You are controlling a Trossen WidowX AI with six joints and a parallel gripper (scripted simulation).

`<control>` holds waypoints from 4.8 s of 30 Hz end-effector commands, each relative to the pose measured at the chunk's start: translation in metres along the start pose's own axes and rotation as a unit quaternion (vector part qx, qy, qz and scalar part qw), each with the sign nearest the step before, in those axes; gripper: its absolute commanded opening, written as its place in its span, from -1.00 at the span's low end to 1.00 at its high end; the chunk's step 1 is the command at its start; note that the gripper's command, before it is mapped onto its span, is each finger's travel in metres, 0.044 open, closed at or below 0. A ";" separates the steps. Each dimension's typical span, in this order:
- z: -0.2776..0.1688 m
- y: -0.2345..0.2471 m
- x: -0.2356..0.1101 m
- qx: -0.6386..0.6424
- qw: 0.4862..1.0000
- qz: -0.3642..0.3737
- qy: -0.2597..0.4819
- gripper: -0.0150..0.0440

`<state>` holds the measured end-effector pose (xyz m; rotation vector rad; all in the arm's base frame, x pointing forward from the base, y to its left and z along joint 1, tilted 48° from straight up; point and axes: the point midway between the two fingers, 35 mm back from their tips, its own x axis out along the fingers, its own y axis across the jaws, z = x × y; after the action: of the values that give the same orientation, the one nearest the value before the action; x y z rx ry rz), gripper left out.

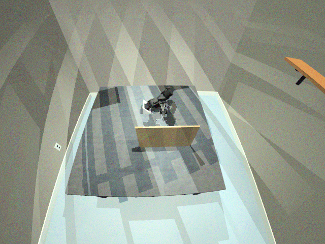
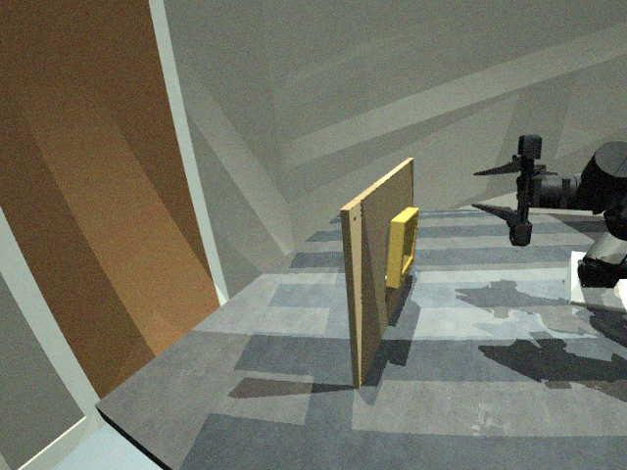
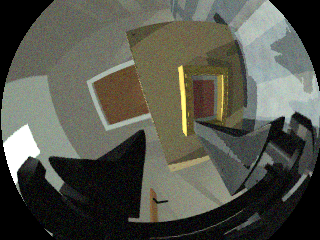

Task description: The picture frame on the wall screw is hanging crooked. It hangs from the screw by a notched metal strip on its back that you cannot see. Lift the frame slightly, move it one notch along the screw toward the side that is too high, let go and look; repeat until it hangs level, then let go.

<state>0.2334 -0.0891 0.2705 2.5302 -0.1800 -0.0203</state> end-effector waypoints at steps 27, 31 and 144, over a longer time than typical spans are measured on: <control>-0.001 -0.001 0.000 0.003 1.000 -0.002 0.002 0.39; -0.001 -0.001 0.000 0.003 1.000 -0.002 0.002 0.39; -0.001 -0.059 0.095 0.003 1.000 0.001 0.006 0.39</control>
<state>0.3297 -0.0512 0.2377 2.5441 -0.1681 -0.0075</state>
